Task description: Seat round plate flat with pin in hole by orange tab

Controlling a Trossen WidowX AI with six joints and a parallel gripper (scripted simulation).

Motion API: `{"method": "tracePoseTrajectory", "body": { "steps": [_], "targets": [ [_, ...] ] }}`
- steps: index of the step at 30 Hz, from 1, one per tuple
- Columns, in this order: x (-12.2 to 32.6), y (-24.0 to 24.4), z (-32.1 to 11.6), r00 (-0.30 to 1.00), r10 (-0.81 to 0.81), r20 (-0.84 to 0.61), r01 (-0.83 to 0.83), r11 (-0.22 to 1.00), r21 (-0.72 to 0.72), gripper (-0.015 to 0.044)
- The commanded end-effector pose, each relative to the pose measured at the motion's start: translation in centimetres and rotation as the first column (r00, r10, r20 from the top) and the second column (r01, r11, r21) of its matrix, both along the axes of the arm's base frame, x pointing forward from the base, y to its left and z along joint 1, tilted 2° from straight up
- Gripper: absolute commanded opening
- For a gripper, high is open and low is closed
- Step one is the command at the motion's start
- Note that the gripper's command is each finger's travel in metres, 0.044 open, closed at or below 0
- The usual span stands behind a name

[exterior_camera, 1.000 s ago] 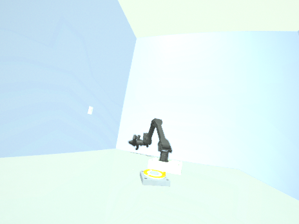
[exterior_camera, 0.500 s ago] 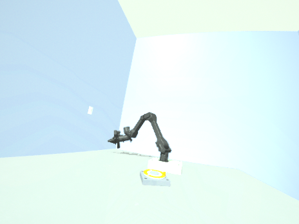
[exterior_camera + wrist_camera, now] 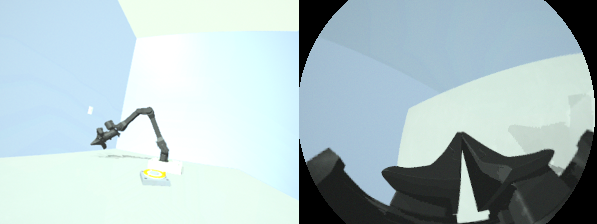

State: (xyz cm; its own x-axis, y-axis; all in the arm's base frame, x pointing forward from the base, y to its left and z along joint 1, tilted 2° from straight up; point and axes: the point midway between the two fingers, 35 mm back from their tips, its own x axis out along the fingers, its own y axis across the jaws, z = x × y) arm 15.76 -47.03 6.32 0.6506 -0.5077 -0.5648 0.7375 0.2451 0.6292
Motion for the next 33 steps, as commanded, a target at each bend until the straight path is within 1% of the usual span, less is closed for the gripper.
{"method": "tracePoseTrajectory", "body": {
  "steps": [1,3,5,6,11,13,17,19,21,24,27,29,33],
  "targets": [
    [5.9,4.1,-0.6,0.989,0.129,-0.066,-0.125,0.990,0.063,0.0000],
    [8.8,6.5,-0.8,0.975,0.199,-0.101,-0.190,0.977,0.093,0.0000],
    [9.8,7.5,-0.9,0.967,0.228,-0.115,-0.216,0.971,0.105,0.0000],
    [11.1,8.9,-0.9,0.956,0.263,-0.132,-0.248,0.961,0.120,0.0000],
    [16.9,17.7,-1.2,0.852,0.467,-0.236,-0.425,0.881,0.207,0.0000],
    [17.5,18.9,-1.2,0.834,0.492,-0.250,-0.447,0.868,0.218,0.0000],
    [19.8,26.0,-1.4,0.703,0.629,-0.333,-0.564,0.777,0.279,0.0000],
    [20.4,29.8,-1.4,0.619,0.690,-0.375,-0.618,0.723,0.309,0.0000],
    [20.5,31.0,-1.4,0.591,0.707,-0.388,-0.634,0.705,0.319,0.0000],
    [20.4,35.9,-1.2,0.460,0.769,-0.443,-0.696,0.622,0.359,0.0000],
    [19.5,40.9,-1.0,0.304,0.811,-0.499,-0.749,0.527,0.400,0.0000],
    [19.2,41.9,-0.9,0.272,0.816,-0.510,-0.758,0.508,0.409,0.0000],
    [16.9,47.2,-0.4,0.070,0.818,-0.570,-0.801,0.387,0.457,0.0000]
  ]
}}
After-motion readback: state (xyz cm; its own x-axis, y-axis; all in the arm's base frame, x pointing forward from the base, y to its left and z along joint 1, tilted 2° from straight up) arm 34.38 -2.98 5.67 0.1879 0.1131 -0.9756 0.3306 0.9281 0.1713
